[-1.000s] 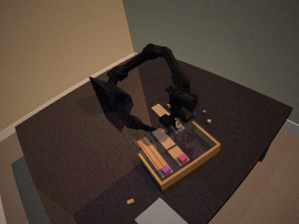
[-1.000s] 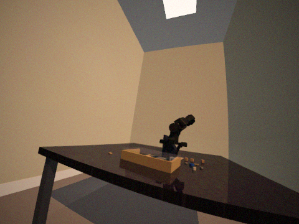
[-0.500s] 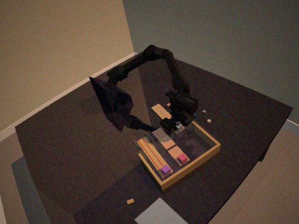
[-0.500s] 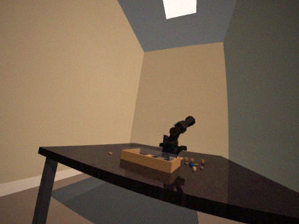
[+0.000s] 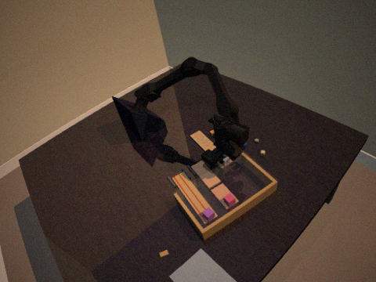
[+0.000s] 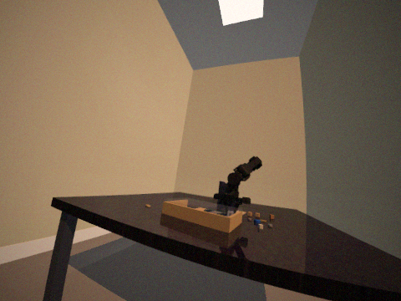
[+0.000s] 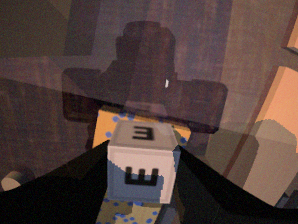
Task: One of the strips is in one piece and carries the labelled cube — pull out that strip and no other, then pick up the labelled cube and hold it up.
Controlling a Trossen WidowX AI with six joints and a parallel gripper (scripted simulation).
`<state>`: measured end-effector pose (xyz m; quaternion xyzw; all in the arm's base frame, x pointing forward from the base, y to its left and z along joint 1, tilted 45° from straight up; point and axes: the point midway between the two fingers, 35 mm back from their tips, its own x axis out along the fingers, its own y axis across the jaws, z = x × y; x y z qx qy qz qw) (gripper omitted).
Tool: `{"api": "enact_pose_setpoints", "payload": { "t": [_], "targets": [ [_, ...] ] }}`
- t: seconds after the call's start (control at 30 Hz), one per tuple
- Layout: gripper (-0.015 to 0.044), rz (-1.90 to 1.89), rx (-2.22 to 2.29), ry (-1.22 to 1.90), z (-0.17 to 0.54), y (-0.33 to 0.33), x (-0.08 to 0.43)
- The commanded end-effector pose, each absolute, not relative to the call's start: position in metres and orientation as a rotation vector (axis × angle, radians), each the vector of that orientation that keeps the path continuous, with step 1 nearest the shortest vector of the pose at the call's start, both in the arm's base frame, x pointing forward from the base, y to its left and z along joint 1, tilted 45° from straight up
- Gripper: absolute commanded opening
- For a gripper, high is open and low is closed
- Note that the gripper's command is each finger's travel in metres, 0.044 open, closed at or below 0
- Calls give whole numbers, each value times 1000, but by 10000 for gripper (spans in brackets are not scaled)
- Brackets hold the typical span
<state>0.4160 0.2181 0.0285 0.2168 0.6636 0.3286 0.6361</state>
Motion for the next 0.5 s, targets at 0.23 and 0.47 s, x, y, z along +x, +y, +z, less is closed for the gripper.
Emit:
{"api": "enact_pose_setpoints", "payload": {
  "t": [0.23,0.47],
  "targets": [
    [0,750,495,1516,29,216,414],
    [0,748,494,1520,37,195,396]
  ]
}}
